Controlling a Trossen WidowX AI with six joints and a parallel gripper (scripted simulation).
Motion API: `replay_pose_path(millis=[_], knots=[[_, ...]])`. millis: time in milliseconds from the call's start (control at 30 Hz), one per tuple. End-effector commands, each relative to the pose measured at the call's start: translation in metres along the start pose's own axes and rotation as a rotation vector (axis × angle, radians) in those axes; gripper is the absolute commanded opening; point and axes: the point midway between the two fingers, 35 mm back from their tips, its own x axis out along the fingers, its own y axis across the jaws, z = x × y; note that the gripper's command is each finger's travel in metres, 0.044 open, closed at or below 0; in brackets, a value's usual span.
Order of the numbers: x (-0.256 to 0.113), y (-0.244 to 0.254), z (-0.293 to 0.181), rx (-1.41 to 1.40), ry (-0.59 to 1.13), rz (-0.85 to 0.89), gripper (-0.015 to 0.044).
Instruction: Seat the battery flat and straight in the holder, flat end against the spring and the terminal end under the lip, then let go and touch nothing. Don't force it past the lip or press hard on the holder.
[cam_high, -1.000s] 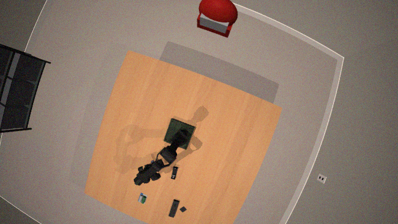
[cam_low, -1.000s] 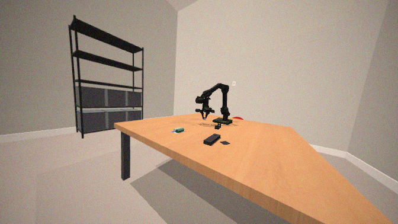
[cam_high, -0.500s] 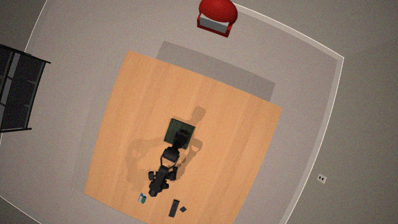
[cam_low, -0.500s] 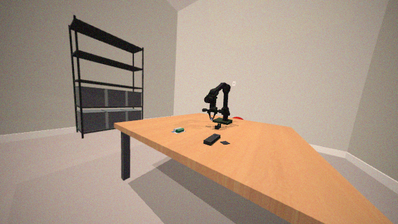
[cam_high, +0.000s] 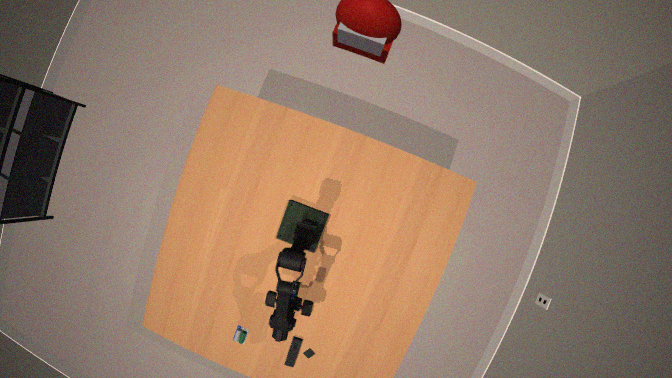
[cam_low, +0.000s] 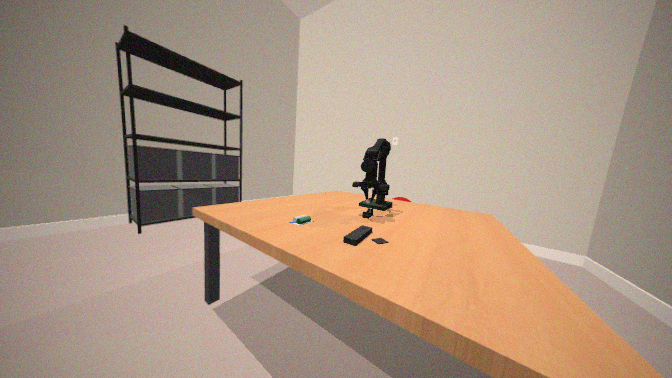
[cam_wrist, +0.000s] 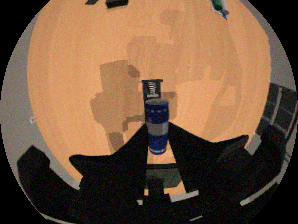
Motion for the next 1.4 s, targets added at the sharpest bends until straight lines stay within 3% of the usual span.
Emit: replay_pose_path(millis=[0,533,1367], knots=[[0.0,0.001,0.0,0.017,0.008,0.001,0.0075],[0.038,0.0,-0.006,0.009,0.251,0.0,0.0075],[0.049,-0.001,0.0,0.012,0.408,0.0,0.0075]])
